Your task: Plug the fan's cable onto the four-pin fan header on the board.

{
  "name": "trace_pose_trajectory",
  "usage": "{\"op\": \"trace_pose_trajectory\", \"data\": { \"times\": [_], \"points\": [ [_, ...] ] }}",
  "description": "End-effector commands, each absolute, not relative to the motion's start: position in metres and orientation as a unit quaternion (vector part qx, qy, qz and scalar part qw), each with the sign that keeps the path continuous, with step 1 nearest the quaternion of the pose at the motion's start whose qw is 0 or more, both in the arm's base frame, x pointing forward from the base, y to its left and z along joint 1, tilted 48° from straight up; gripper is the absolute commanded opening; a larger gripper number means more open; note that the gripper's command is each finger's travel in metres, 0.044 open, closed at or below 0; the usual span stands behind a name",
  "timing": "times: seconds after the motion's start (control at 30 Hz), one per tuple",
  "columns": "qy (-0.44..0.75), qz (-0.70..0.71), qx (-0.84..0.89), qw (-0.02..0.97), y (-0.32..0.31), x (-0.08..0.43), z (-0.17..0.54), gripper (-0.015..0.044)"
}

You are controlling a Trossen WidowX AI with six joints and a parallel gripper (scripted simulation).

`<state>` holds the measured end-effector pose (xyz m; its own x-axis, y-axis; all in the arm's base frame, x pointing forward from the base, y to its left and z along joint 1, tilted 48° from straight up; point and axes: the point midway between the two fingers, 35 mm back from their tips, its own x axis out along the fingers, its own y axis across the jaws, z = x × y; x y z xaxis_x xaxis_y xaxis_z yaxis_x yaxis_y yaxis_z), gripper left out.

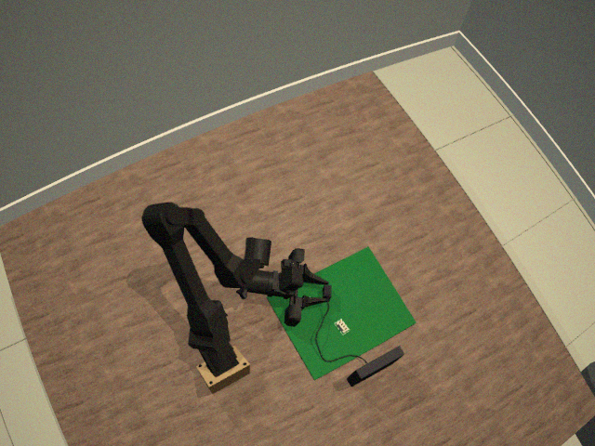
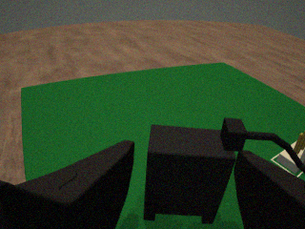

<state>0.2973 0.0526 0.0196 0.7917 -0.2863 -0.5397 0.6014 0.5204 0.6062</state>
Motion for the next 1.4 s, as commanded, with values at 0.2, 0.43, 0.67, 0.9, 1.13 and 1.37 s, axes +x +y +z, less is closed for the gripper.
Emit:
{"op": "trace_pose_trajectory", "data": {
  "times": [0.2,0.43,0.67,0.9,1.13,1.37],
  "points": [
    [0.19,-0.261,0.414,0.851,0.053,0.297,0.02,0.0205],
    [0.191,-0.261,0.415,0.85,0.056,0.289,0.034,0.0205],
    [0.192,-0.262,0.416,0.849,0.058,0.276,0.051,0.0205],
    [0.192,-0.262,0.416,0.849,0.058,0.261,0.068,0.0205],
    [0.192,-0.262,0.416,0.849,0.054,0.245,0.083,0.0205],
    [0.191,-0.261,0.416,0.85,0.048,0.227,0.096,0.0205]
  ]
}}
